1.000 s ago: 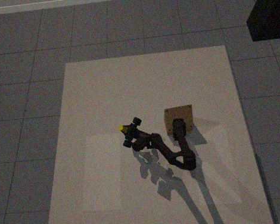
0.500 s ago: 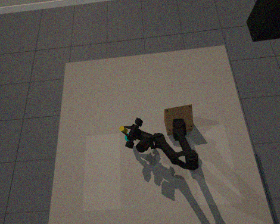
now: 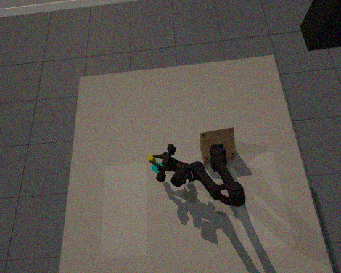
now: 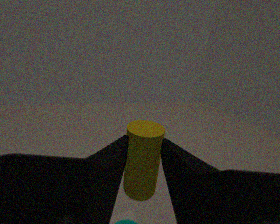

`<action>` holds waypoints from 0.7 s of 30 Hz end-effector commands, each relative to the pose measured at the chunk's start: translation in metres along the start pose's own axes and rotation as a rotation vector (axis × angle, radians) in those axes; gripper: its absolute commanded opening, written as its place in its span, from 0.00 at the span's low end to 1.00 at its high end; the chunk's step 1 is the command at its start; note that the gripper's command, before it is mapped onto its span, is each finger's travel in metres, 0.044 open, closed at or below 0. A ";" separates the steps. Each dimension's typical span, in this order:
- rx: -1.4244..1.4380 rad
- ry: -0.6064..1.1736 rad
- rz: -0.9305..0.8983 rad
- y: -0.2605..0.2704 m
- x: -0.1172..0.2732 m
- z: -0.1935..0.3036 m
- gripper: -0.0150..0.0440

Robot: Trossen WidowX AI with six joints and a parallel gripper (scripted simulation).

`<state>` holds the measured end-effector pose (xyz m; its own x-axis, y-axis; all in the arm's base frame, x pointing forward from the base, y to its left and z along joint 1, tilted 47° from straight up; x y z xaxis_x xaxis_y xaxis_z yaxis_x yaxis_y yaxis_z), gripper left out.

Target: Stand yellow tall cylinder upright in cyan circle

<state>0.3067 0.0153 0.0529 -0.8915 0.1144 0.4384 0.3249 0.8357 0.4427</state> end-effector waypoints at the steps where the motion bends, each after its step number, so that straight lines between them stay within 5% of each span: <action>1: -0.025 -0.032 -0.007 0.000 0.006 -0.003 0.43; 21: -0.038 -0.047 -0.012 0.000 0.008 -0.004 0.43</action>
<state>0.3005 0.0146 0.0588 -0.9084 0.1254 0.3989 0.3214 0.8196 0.4743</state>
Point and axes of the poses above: the point midway between the two fingers, 35 mm back from their tips, its own x axis back along the fingers, its own y axis across the jaws, z = x × y, the point moved 1 cm from there along x, back along the fingers, and after that the axes turned 14 degrees about x, right-handed, at the moved point
